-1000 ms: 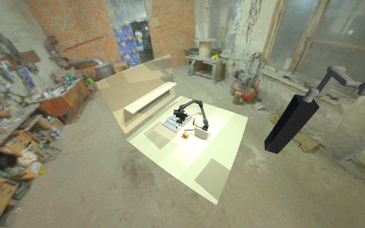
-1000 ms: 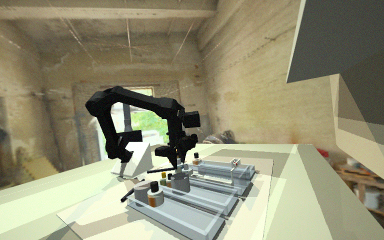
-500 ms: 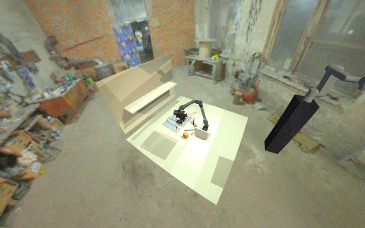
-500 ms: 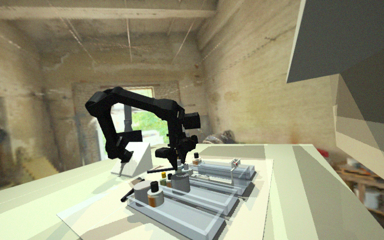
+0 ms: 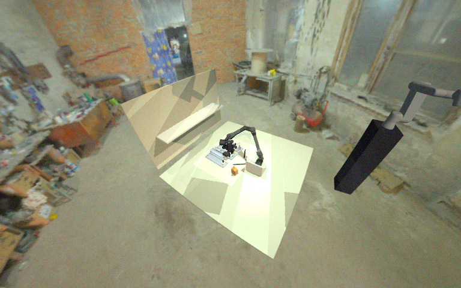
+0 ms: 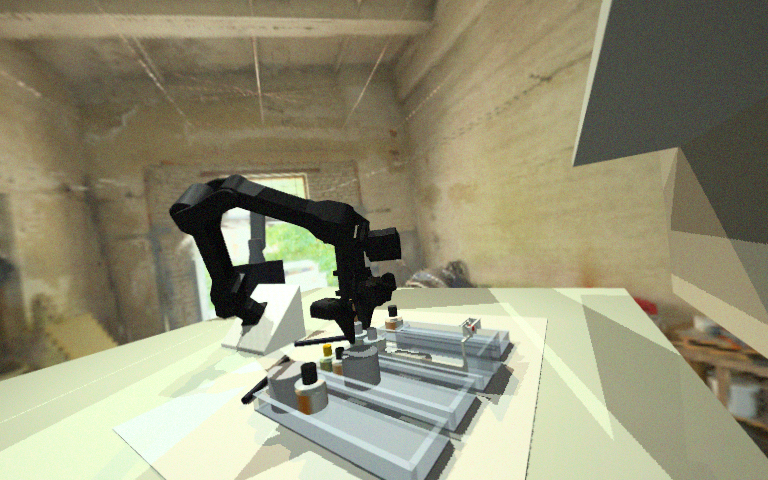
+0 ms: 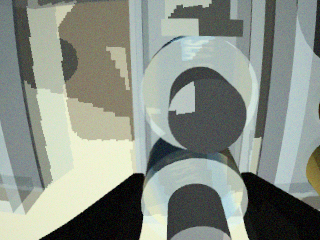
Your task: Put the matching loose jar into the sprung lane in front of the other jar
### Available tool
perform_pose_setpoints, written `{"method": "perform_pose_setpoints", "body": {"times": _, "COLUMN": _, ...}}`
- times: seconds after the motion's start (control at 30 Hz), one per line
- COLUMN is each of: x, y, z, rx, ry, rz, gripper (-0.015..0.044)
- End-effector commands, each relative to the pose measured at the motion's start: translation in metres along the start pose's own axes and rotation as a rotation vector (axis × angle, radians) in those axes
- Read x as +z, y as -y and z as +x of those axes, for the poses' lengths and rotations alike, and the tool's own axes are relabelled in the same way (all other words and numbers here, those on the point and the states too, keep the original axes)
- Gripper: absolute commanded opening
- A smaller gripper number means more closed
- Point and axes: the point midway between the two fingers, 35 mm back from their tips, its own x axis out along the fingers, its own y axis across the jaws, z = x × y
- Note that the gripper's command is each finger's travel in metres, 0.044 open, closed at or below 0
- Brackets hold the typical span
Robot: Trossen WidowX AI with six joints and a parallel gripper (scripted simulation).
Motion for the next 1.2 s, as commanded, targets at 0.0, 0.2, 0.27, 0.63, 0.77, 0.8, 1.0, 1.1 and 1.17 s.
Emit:
{"method": "perform_pose_setpoints", "body": {"times": 0.0, "x": 0.0041, "y": 0.0028, "z": 0.0015, "rx": -0.01, "ry": 0.017, "rz": 0.011, "gripper": 0.0}}
{"method": "perform_pose_setpoints", "body": {"times": 0.2, "x": 0.0037, "y": 0.0033, "z": 0.0036, "rx": -0.01, "ry": 0.017, "rz": 0.011, "gripper": 0.0}}
{"method": "perform_pose_setpoints", "body": {"times": 0.27, "x": 0.0035, "y": 0.0034, "z": 0.0043, "rx": -0.01, "ry": 0.017, "rz": 0.011, "gripper": 0.0}}
{"method": "perform_pose_setpoints", "body": {"times": 0.63, "x": 0.0018, "y": 0.0038, "z": 0.0063, "rx": -0.011, "ry": 0.017, "rz": 0.011, "gripper": 0.0}}
{"method": "perform_pose_setpoints", "body": {"times": 0.77, "x": 0.0011, "y": 0.0038, "z": 0.0063, "rx": -0.011, "ry": 0.017, "rz": 0.011, "gripper": 0.0}}
{"method": "perform_pose_setpoints", "body": {"times": 0.8, "x": 0.001, "y": 0.0038, "z": 0.0063, "rx": -0.011, "ry": 0.017, "rz": 0.011, "gripper": 0.0}}
{"method": "perform_pose_setpoints", "body": {"times": 1.0, "x": 0.0, "y": 0.0038, "z": 0.0063, "rx": -0.011, "ry": 0.017, "rz": 0.011, "gripper": 0.0}}
{"method": "perform_pose_setpoints", "body": {"times": 1.1, "x": -0.0005, "y": 0.0038, "z": 0.0063, "rx": -0.011, "ry": 0.017, "rz": 0.011, "gripper": 0.0}}
{"method": "perform_pose_setpoints", "body": {"times": 1.17, "x": -0.0009, "y": 0.0038, "z": 0.0063, "rx": -0.011, "ry": 0.017, "rz": 0.011, "gripper": 0.0}}
